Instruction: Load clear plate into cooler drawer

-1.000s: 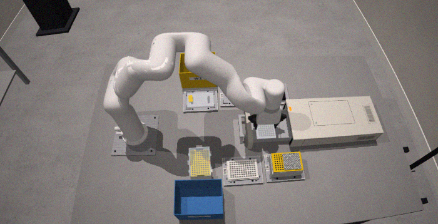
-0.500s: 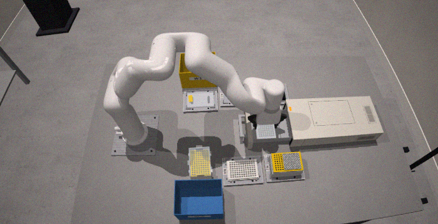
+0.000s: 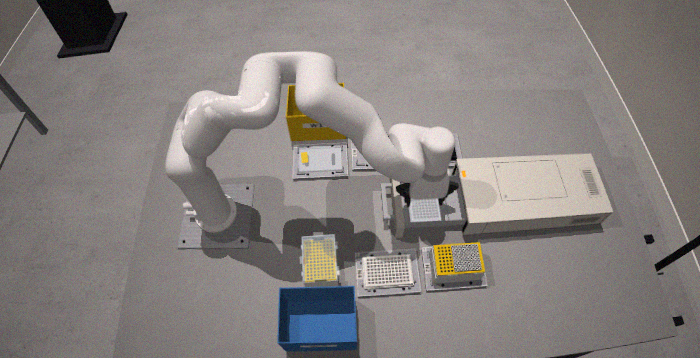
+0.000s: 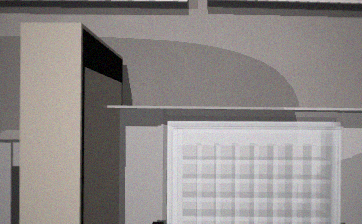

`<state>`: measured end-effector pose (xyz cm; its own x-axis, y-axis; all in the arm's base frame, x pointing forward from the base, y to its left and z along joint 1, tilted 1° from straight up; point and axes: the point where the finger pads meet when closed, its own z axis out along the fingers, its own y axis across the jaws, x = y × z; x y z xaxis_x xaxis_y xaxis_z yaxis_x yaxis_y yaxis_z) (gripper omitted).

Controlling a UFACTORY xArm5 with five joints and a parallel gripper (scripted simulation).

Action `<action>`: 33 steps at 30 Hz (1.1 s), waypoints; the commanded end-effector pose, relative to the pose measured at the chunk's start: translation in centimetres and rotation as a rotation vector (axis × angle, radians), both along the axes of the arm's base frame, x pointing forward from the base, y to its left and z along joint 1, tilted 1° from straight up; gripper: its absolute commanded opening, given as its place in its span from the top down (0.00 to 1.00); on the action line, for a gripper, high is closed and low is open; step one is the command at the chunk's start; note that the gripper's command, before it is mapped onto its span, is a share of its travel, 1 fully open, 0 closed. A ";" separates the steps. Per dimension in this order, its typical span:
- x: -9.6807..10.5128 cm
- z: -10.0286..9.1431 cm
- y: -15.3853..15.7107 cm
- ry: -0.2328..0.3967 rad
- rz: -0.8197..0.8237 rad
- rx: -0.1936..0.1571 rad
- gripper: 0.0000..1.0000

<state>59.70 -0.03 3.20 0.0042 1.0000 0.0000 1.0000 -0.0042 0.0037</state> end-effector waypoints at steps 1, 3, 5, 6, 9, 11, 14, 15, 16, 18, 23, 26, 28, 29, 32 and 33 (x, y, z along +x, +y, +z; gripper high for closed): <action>0.2 0.2 0.0 -0.005 0.000 0.017 0.00; 0.2 0.2 0.0 -0.005 0.000 0.017 0.00; 0.2 0.4 0.0 -0.005 0.000 0.017 0.00; 0.2 0.6 0.0 -0.005 0.000 0.017 0.00; 0.2 1.1 0.0 -0.005 0.000 0.017 0.00; 0.2 1.4 0.0 -0.005 0.000 0.017 0.00; 0.2 1.7 0.0 -0.005 0.000 0.017 0.00; 0.2 1.7 0.0 -0.005 0.000 0.017 0.00; 0.2 1.9 0.0 -0.005 0.000 0.017 0.00; 0.2 2.2 0.0 -0.005 0.000 0.017 0.00; 0.2 3.1 0.0 -0.005 0.000 0.017 0.00; 0.1 3.6 -0.1 -0.005 0.000 0.017 0.00; 0.1 3.9 -0.1 -0.005 0.000 0.017 0.00; 0.1 4.1 -0.1 -0.005 0.000 0.017 0.00; 0.1 4.2 -0.1 -0.005 0.000 0.017 0.00; 0.1 4.4 -0.1 -0.005 0.000 0.017 0.00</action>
